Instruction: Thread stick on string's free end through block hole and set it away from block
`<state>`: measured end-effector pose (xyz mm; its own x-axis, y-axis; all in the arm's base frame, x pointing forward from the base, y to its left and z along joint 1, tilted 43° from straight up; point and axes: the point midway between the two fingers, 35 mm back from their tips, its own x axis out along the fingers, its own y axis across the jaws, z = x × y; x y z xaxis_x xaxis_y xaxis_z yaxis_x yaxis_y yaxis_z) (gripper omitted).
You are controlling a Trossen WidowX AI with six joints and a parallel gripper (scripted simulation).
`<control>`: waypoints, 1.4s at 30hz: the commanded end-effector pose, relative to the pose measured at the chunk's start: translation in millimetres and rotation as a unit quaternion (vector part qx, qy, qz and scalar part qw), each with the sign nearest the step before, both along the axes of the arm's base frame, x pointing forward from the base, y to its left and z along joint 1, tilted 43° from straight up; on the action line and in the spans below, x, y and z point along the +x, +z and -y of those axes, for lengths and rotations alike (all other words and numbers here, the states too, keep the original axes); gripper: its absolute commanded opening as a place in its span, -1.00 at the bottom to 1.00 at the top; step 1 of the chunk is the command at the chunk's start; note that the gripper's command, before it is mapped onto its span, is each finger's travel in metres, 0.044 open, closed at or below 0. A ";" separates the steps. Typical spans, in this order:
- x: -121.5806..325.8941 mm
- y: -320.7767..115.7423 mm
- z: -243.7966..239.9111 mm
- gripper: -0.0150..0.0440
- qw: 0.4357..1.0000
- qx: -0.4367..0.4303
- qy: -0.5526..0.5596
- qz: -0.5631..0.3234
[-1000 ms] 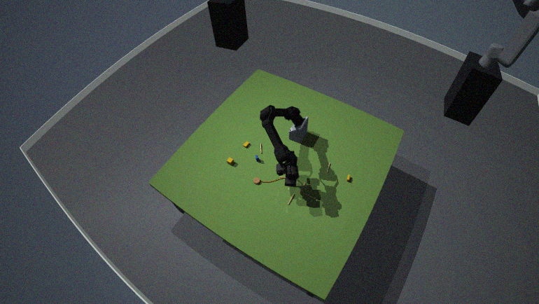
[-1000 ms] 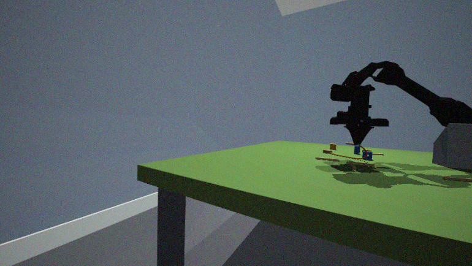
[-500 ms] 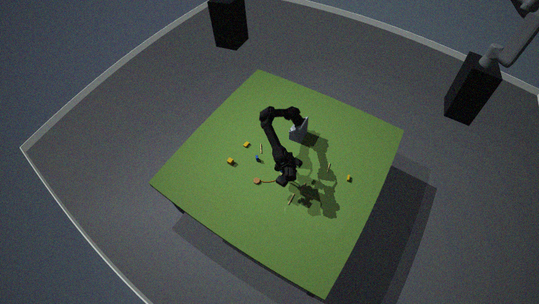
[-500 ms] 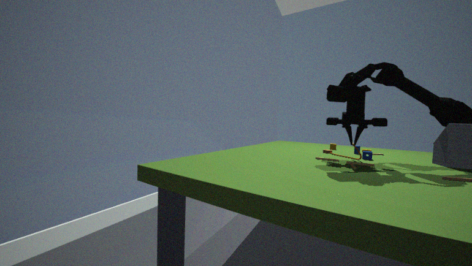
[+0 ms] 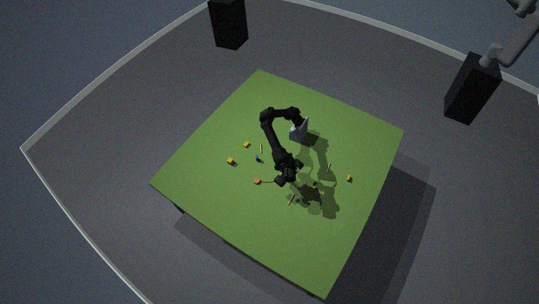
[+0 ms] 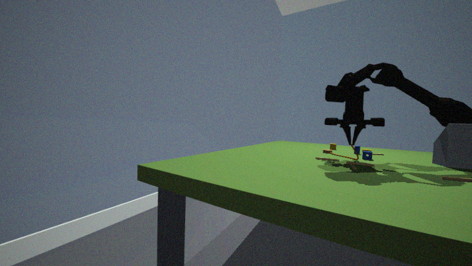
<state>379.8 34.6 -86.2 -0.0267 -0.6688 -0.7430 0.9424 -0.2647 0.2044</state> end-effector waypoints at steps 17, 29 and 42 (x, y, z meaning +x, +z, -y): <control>12.0 -14.7 -19.0 -0.49 1.000 0.000 -0.001 0.004; 17.4 -24.4 -30.0 -0.49 1.000 0.001 -0.001 0.004; 22.0 -35.3 -41.8 -0.49 1.000 0.002 0.000 0.005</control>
